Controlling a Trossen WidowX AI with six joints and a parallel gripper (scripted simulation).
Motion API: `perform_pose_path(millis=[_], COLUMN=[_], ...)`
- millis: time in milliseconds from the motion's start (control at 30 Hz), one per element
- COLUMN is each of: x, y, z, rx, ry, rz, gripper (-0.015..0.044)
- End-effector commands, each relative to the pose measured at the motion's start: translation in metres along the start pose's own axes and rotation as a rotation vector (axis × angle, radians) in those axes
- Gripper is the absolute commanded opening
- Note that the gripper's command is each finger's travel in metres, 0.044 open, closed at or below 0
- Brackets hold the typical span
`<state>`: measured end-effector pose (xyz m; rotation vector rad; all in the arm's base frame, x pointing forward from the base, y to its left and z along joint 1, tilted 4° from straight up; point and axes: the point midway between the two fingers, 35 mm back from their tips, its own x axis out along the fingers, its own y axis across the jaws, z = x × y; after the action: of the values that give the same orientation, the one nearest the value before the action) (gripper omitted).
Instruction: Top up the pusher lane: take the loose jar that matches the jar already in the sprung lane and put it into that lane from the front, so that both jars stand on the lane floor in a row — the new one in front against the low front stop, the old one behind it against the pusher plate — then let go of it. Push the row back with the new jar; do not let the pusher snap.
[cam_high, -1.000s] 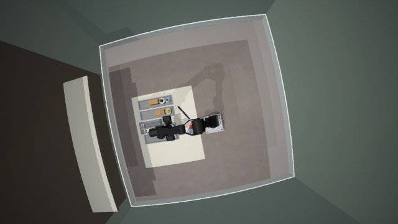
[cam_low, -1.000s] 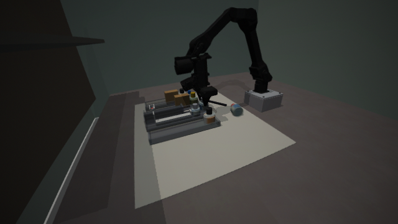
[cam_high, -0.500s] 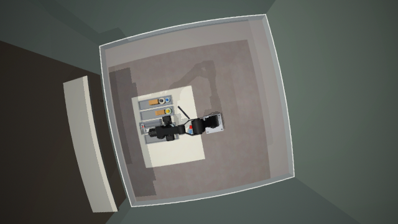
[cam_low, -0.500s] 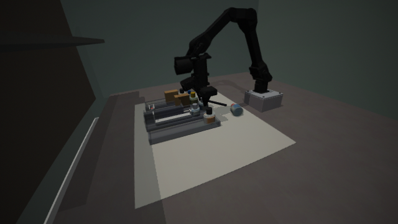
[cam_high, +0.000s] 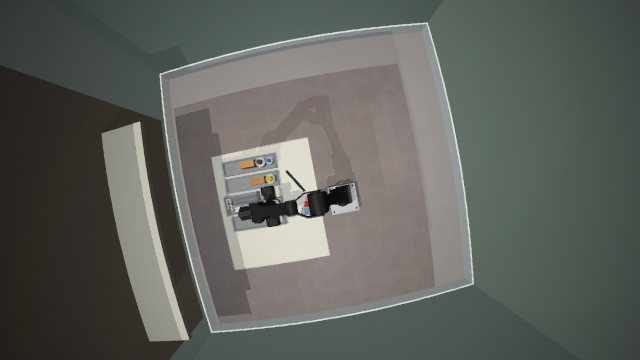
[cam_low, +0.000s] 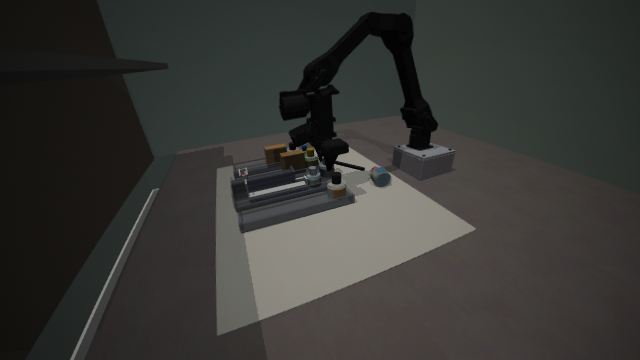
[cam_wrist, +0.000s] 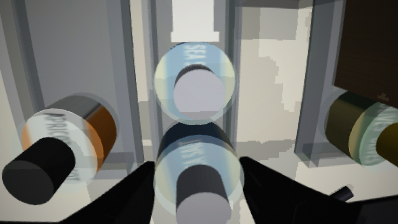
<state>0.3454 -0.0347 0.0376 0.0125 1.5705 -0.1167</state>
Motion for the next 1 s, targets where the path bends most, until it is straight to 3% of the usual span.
perform_pose_path(millis=[0,967], x=[-0.0044,-0.0039], y=[-0.0005,-0.0005], z=[0.0098,0.0131], rx=[-0.001,-0.001], ry=[-0.032,-0.032], rz=[-0.002,-0.002], gripper=[0.0000,0.0000])
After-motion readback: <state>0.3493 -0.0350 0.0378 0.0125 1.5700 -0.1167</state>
